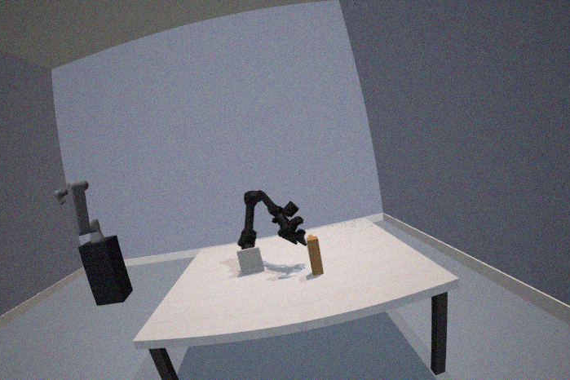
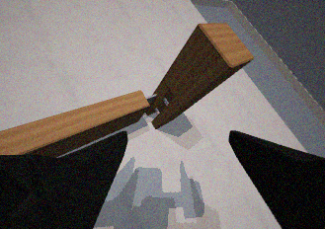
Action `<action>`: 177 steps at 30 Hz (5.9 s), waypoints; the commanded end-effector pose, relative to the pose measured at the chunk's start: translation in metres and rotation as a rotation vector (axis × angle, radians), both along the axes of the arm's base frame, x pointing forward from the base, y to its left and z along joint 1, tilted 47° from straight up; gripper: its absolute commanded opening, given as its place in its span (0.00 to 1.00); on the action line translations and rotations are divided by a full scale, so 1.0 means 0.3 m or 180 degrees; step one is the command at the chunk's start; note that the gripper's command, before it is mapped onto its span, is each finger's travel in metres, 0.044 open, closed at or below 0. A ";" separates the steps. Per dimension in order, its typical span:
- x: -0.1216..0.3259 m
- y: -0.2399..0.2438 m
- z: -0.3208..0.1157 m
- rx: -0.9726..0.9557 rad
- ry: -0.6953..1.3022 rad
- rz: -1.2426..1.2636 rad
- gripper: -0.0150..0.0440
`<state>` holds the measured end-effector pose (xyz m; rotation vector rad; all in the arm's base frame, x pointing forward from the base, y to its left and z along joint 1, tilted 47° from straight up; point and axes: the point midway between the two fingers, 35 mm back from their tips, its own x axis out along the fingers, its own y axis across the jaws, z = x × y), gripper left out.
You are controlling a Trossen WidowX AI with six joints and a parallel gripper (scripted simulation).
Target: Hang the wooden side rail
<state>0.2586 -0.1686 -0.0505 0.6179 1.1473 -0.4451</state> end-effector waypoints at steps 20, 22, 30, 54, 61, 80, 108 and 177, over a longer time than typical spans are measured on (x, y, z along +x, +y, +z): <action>0.000 0.018 0.009 0.0376 -0.0047 -0.1861 1.00; 0.000 0.018 0.009 0.0376 -0.0047 -0.1861 1.00; 0.000 0.018 0.009 0.0376 -0.0047 -0.1861 1.00; 0.138 0.007 0.006 0.0150 0.0358 0.1223 1.00; 0.175 0.005 0.009 0.0245 0.0261 0.2479 1.00; 0.258 -0.001 0.059 0.0333 -0.1094 0.5453 1.00; 0.287 0.006 0.082 0.0118 -0.2006 0.6333 1.00; 0.310 0.277 -0.178 0.0121 -0.2023 0.6330 0.73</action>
